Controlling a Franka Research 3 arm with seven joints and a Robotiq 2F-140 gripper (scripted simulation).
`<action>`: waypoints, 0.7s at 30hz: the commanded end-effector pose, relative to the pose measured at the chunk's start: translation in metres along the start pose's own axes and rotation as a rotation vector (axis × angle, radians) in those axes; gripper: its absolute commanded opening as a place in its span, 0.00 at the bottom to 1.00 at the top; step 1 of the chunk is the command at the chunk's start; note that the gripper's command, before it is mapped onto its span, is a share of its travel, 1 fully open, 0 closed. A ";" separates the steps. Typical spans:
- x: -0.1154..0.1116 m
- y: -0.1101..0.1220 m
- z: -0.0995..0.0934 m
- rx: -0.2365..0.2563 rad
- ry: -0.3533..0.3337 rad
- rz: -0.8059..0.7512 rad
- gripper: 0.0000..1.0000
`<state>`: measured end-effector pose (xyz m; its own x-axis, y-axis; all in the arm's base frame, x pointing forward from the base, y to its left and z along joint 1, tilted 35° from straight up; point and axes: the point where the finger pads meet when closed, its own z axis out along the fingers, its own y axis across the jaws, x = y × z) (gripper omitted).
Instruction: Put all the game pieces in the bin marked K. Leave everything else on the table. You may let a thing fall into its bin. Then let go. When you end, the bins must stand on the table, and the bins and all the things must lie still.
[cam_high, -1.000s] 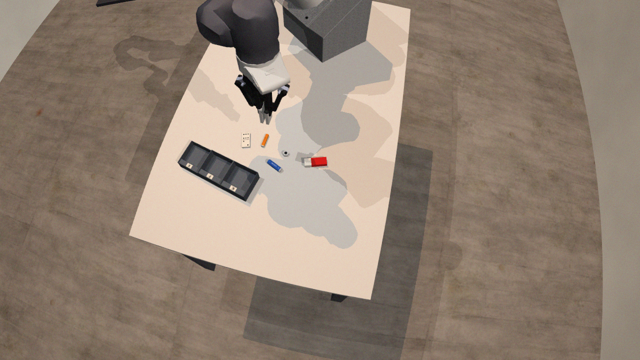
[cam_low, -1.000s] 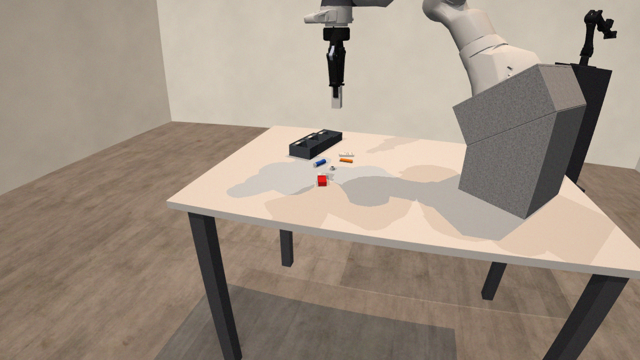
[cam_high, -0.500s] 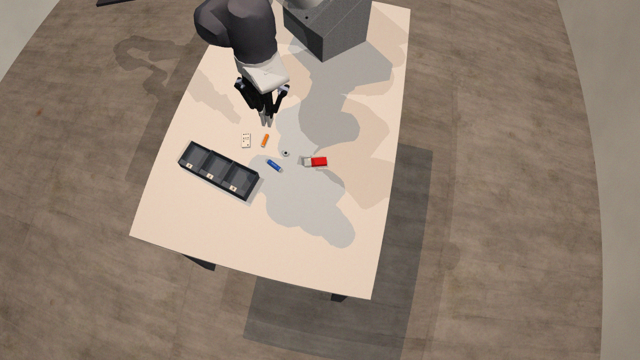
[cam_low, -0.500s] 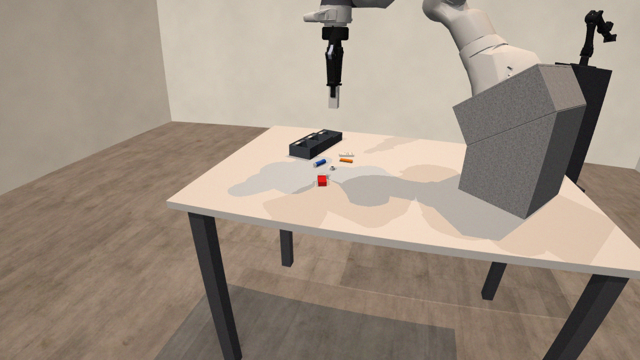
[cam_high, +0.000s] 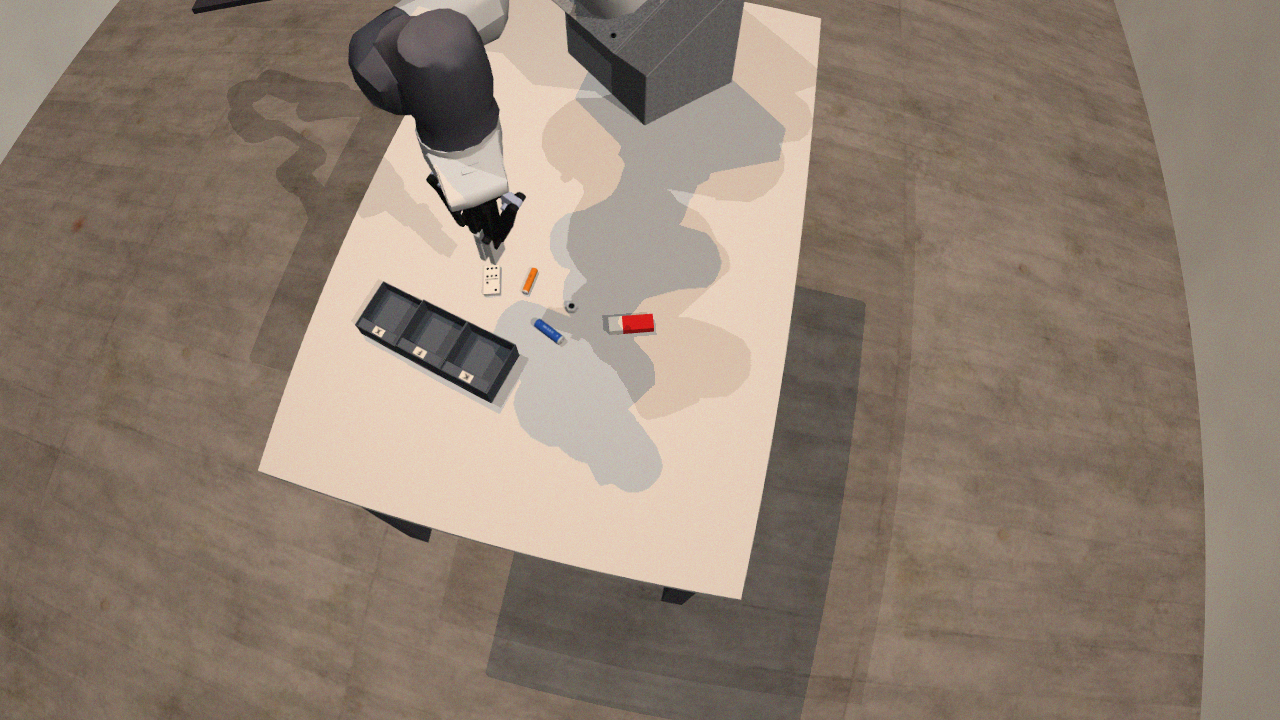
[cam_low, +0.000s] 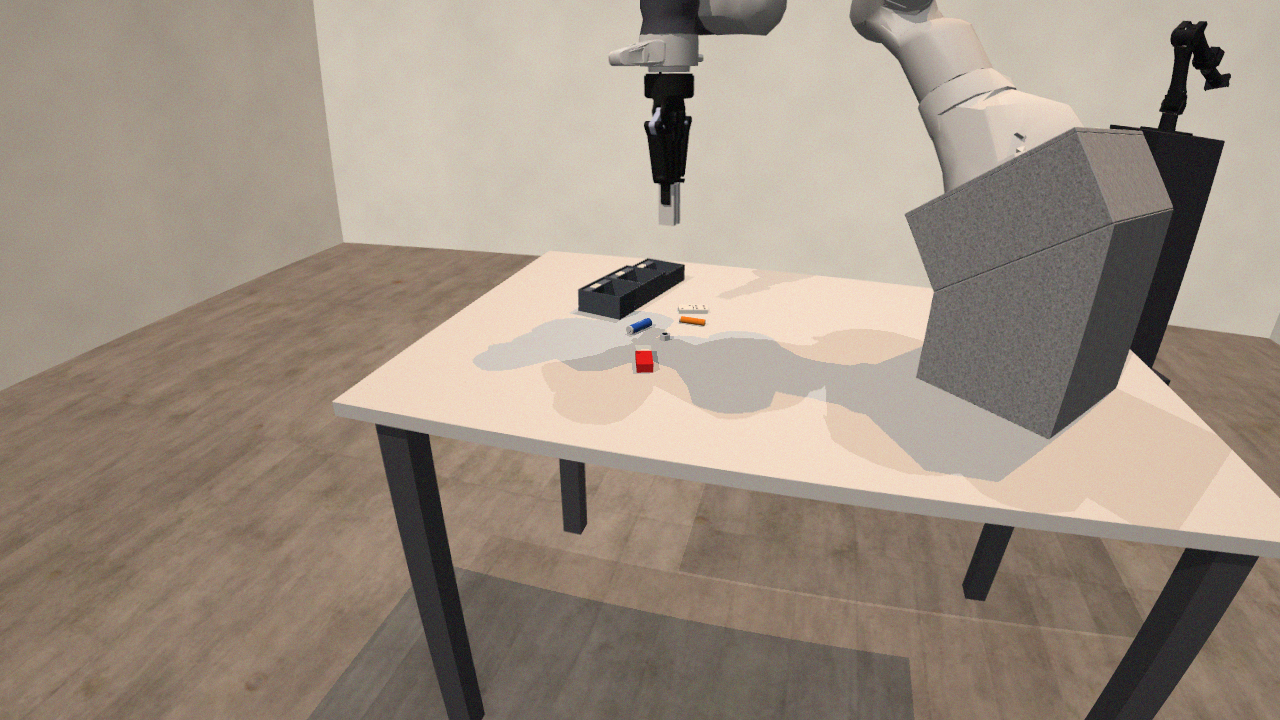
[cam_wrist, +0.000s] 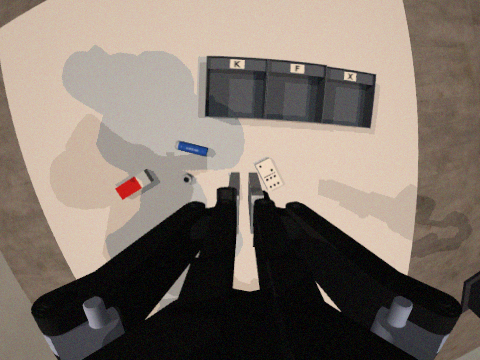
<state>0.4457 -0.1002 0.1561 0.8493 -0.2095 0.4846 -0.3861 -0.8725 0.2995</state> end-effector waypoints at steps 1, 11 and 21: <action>0.017 0.015 0.012 0.021 0.019 0.049 0.05; 0.047 0.067 0.041 0.021 0.019 0.049 0.05; 0.077 0.120 0.069 0.021 0.019 0.049 0.05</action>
<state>0.4774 -0.2463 0.1706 0.7916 -0.3075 0.5280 -0.4913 -0.8341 0.2508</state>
